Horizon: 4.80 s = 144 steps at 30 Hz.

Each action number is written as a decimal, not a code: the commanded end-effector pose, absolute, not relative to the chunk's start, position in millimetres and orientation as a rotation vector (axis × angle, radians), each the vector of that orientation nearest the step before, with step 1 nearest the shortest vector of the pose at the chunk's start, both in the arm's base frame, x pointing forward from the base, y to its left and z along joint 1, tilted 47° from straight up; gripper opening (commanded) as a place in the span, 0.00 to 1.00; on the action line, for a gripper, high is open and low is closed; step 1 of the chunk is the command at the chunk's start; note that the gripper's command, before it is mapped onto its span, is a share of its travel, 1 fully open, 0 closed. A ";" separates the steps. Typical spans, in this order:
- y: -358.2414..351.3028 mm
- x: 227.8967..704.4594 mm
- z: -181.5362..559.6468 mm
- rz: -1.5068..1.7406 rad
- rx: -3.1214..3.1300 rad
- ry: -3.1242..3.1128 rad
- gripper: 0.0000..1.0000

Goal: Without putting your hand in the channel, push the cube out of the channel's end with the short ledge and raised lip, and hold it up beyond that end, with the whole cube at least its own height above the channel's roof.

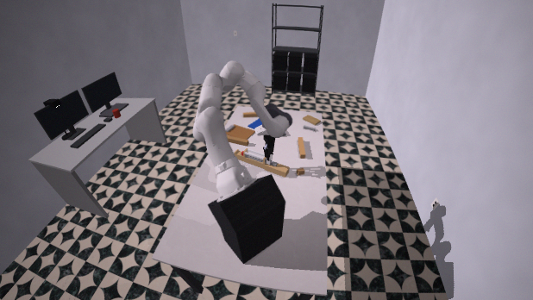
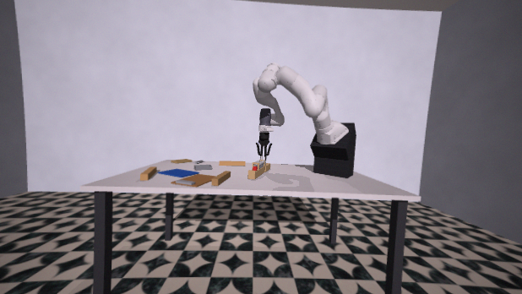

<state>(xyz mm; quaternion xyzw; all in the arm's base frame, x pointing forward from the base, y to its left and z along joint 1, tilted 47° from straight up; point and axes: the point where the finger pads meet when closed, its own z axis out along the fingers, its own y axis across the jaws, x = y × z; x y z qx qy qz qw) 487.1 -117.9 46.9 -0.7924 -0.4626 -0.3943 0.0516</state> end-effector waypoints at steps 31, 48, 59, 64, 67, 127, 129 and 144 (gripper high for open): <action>-117.0 487.8 47.8 -1.199 -2.413 -1.399 0.23; -144.3 452.4 89.7 -1.199 -2.413 -1.399 0.23; -146.2 450.0 92.5 -1.199 -2.413 -1.399 0.23; -146.2 450.0 92.5 -1.199 -2.413 -1.399 0.23; -146.2 450.0 92.5 -1.199 -2.413 -1.399 0.23; -168.8 469.8 -7.9 -1.199 -2.413 -1.399 0.00; -168.1 470.1 -7.3 -1.199 -2.413 -1.399 0.00; -159.2 473.5 1.5 -1.199 -2.413 -1.399 0.00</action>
